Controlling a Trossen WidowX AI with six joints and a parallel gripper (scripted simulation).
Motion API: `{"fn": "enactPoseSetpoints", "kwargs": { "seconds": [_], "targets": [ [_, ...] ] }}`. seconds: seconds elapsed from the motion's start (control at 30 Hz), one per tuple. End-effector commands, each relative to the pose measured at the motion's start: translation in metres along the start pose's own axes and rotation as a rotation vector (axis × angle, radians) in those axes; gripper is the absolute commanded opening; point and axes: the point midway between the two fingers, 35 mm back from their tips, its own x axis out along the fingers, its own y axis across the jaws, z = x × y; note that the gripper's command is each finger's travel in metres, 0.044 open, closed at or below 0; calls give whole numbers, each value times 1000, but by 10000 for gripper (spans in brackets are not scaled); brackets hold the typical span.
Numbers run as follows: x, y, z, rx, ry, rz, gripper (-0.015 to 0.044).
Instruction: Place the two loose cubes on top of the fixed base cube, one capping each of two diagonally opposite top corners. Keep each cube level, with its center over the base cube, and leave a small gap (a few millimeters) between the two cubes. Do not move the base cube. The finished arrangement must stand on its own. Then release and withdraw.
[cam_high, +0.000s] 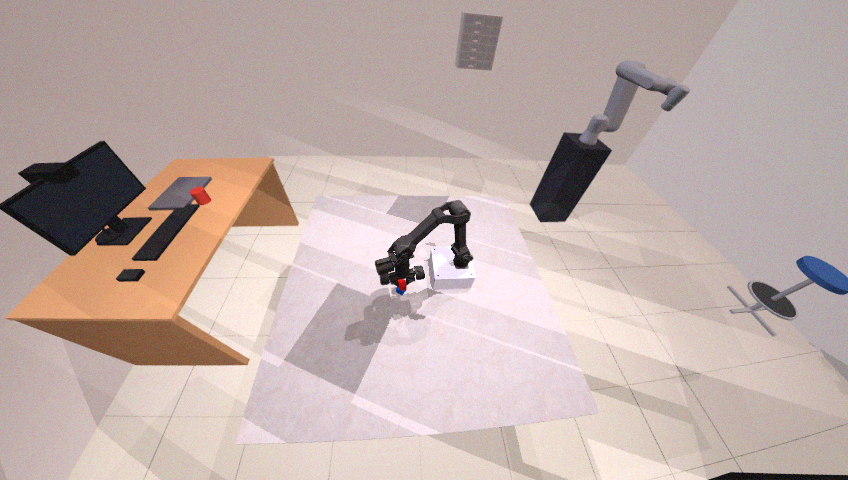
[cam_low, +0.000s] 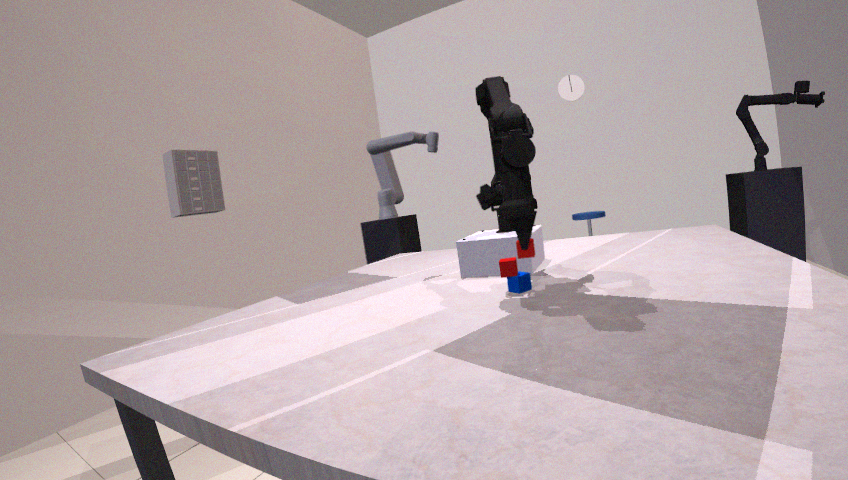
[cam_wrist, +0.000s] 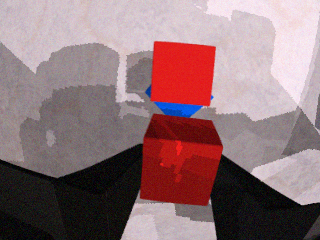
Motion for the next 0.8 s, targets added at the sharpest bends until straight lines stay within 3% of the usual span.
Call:
{"fn": "enactPoseSetpoints", "kwargs": {
  "seconds": [0.0,0.77],
  "targets": [
    [3,-1,0,4,-2,1,105],
    [33,1,0,-2,-2,1,105]
  ]
}}
